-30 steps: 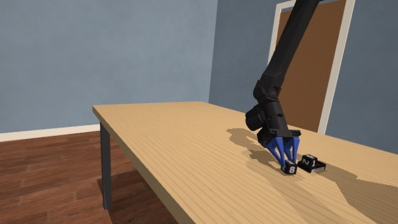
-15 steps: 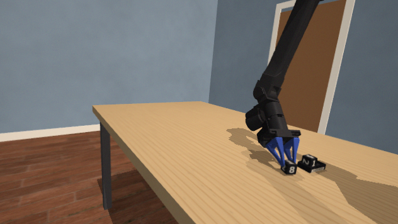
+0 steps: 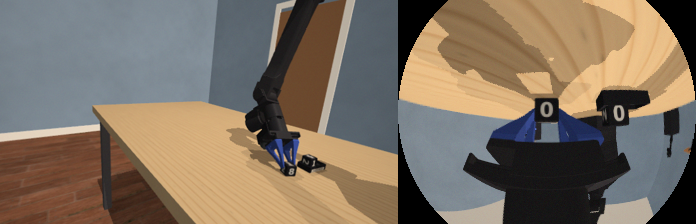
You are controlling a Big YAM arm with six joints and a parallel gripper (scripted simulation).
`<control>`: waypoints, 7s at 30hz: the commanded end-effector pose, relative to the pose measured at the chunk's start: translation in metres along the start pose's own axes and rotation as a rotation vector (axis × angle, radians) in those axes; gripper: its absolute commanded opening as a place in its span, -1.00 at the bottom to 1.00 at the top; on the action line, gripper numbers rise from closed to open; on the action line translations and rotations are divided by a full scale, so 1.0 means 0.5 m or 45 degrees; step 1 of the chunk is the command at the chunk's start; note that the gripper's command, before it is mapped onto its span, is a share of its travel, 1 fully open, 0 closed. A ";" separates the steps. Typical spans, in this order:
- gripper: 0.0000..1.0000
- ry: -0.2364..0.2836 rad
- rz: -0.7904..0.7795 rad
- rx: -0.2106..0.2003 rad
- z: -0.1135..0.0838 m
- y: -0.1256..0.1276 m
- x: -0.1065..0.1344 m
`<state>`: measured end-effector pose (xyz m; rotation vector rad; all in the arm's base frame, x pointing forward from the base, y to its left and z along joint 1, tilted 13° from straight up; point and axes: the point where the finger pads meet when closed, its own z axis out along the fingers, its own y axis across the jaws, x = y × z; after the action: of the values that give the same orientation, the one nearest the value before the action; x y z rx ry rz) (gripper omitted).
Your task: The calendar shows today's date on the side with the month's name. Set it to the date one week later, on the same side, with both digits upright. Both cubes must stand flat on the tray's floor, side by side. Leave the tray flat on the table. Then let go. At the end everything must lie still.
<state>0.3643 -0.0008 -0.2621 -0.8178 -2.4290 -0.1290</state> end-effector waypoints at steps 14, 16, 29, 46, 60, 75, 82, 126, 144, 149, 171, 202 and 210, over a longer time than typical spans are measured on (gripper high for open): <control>-0.47 -0.001 -0.003 -0.005 0.006 -0.004 -0.012; -0.47 -0.001 -0.003 -0.005 0.006 -0.004 -0.012; -0.47 -0.001 -0.003 -0.005 0.006 -0.004 -0.012; -0.47 -0.001 -0.003 -0.005 0.006 -0.004 -0.012; -0.40 -0.001 -0.003 -0.005 0.006 -0.004 -0.012; -0.09 -0.001 -0.003 -0.005 0.006 -0.004 -0.012; 0.29 -0.001 -0.002 -0.005 0.006 -0.004 -0.012; 0.29 -0.011 -0.006 0.003 -0.116 0.010 0.108; 0.29 -0.306 -0.015 -0.010 -0.117 0.016 0.103; 0.29 -0.375 -0.005 -0.019 -0.120 0.012 0.102; 0.29 -0.731 -0.009 -0.007 -0.099 0.011 0.110; 1.00 -1.007 -0.018 0.002 -0.096 0.004 0.113; 1.00 -1.008 -0.210 0.078 -0.100 0.007 0.117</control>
<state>0.3509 0.0153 -0.1939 -0.9050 -3.1726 0.2477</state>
